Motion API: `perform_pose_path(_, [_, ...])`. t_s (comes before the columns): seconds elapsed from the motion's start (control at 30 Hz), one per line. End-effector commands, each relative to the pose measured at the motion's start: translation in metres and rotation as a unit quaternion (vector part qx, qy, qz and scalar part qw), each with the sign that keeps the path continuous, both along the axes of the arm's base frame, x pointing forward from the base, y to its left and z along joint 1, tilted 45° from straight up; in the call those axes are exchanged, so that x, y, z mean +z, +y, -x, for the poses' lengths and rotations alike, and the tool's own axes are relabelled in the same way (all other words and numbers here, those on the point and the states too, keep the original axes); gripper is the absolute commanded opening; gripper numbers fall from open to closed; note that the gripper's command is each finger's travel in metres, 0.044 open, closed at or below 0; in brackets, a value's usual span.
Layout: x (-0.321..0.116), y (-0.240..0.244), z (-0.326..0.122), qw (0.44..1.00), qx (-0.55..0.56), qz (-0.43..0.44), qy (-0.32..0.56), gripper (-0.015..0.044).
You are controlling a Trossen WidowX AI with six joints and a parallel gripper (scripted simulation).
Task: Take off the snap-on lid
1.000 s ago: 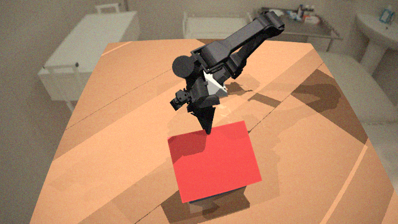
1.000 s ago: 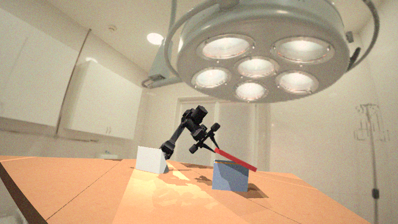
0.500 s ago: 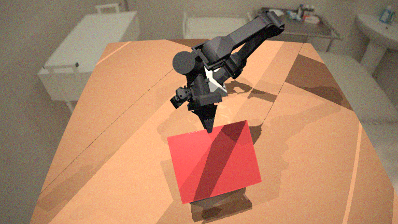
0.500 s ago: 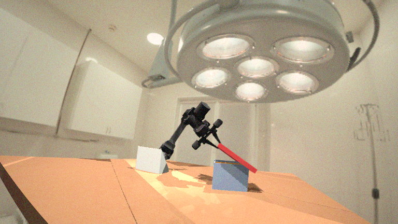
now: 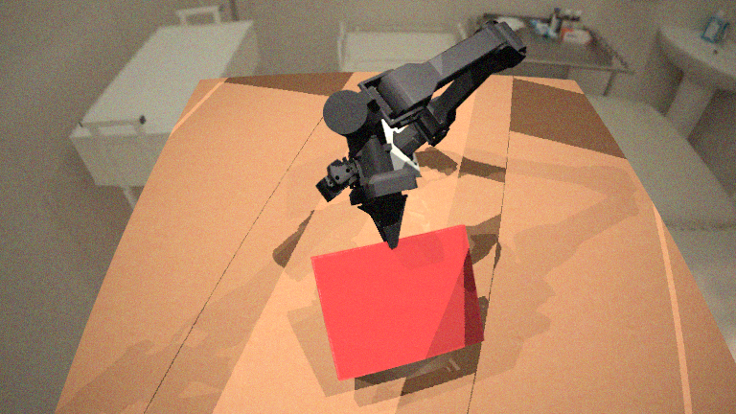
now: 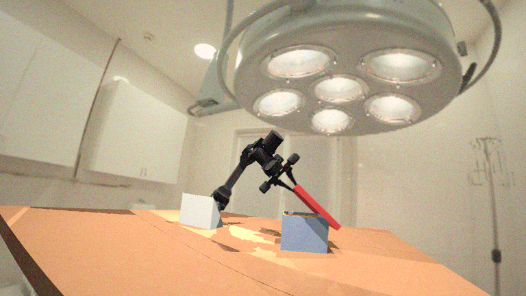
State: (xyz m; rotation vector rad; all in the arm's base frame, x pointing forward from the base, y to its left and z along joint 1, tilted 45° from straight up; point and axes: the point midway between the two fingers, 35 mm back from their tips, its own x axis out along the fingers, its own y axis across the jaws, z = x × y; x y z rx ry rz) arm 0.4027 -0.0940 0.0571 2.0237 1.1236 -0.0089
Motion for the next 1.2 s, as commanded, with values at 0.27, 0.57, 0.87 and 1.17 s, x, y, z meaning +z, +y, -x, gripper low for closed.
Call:
perform_pose_path(0.27, [0.014, -0.012, -0.007, 1.000, -0.003, 0.002, -0.003, 0.0000])
perform_pose_path(0.57, [0.022, -0.020, -0.009, 1.000, -0.003, 0.002, -0.003, 0.0000])
perform_pose_path(0.87, [0.031, -0.028, -0.011, 1.000, -0.003, 0.003, -0.003, 0.0000])
perform_pose_path(1.17, [0.035, -0.032, -0.011, 1.000, -0.003, 0.003, -0.003, 0.0000])
